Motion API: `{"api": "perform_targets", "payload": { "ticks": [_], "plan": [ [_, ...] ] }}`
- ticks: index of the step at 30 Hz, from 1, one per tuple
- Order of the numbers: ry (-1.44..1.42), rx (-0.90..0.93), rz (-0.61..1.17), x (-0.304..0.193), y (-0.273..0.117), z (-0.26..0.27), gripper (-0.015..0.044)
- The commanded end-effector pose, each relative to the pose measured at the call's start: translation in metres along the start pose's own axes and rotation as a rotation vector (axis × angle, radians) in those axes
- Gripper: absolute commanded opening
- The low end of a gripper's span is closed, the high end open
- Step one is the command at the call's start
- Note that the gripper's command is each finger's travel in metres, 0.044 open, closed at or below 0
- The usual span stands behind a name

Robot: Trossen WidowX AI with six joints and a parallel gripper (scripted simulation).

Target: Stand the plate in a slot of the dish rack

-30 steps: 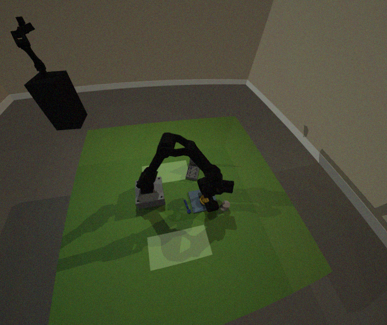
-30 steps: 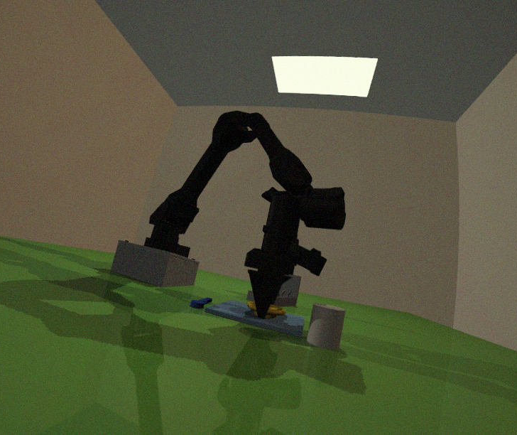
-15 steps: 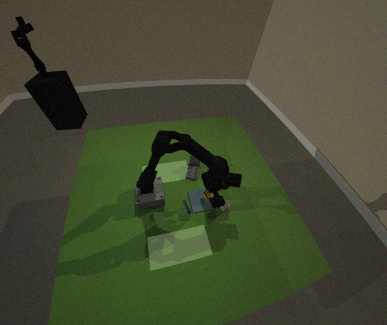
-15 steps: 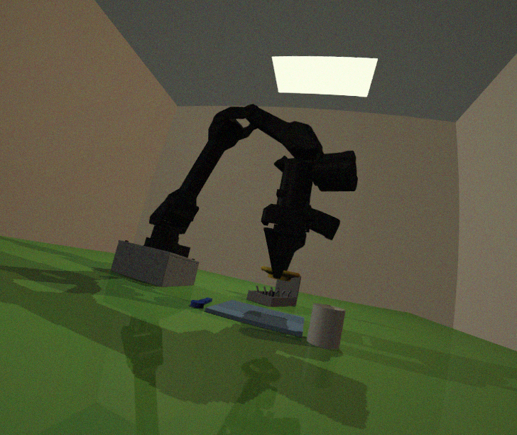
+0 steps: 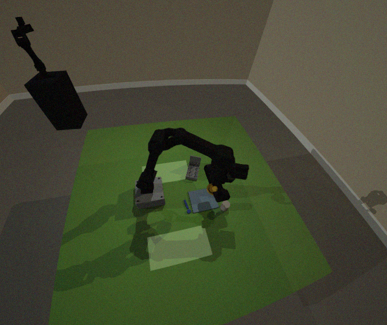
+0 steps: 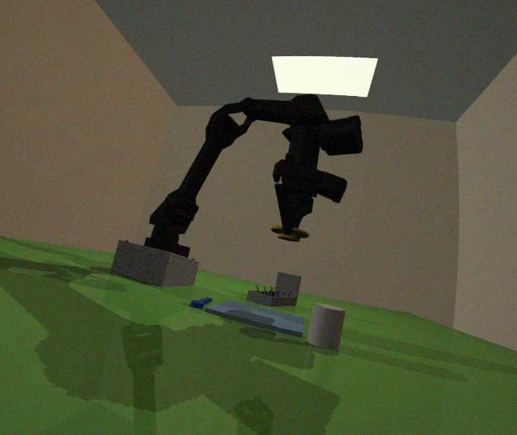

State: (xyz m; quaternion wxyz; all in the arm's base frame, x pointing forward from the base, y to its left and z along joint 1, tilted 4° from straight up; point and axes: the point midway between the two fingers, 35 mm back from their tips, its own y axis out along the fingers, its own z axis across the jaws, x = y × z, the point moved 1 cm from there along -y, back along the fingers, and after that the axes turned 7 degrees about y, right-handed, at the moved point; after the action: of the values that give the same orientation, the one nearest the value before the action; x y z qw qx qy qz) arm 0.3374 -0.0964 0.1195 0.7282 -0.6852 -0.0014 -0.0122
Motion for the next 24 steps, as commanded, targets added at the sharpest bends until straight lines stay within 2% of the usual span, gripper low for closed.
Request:
{"api": "perform_targets", "payload": {
  "ticks": [1,10,24],
  "plan": [
    [-0.005,0.000,-0.003,0.000,-0.020,0.000,0.0000],
    [0.000,0.000,-0.003,0.000,-0.038,0.002,0.0000],
    [0.431,0.013,0.007,-0.080,-0.038,0.133,0.0000]
  ]
}}
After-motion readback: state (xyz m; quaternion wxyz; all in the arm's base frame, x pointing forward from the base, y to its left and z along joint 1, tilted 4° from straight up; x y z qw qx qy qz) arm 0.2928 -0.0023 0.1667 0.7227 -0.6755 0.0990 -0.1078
